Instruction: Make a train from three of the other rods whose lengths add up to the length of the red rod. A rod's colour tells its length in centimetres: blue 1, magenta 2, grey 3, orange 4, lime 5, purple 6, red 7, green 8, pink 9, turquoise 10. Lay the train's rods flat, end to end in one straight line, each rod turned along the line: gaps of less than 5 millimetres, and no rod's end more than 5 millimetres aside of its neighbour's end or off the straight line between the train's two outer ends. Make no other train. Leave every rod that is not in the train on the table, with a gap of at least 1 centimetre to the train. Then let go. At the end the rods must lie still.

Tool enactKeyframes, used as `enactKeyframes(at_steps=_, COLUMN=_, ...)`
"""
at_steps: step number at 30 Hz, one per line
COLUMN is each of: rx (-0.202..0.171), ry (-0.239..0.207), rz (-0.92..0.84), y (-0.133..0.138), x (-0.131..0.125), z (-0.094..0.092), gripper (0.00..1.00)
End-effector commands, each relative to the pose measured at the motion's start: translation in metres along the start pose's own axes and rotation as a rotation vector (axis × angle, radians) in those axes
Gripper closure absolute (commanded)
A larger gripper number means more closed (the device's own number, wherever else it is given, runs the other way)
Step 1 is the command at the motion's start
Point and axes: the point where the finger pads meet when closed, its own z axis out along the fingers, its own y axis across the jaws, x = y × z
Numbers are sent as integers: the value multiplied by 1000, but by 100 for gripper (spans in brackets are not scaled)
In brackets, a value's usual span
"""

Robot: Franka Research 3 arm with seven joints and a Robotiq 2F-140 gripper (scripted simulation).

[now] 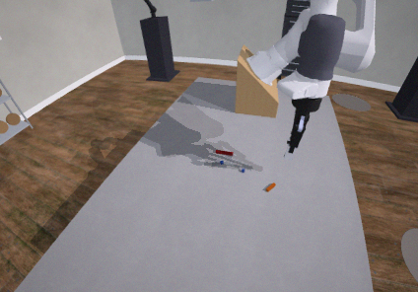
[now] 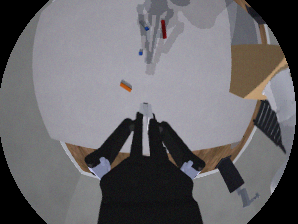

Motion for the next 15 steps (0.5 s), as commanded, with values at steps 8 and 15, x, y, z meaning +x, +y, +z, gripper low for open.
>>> enactKeyframes(at_steps=8, rx=-14, ry=-4, rz=-21, y=2, x=3, z=-1, gripper=97)
enactKeyframes(at_steps=15, rx=15, ry=-27, rz=-223, y=-40, x=64, z=-16, gripper=97)
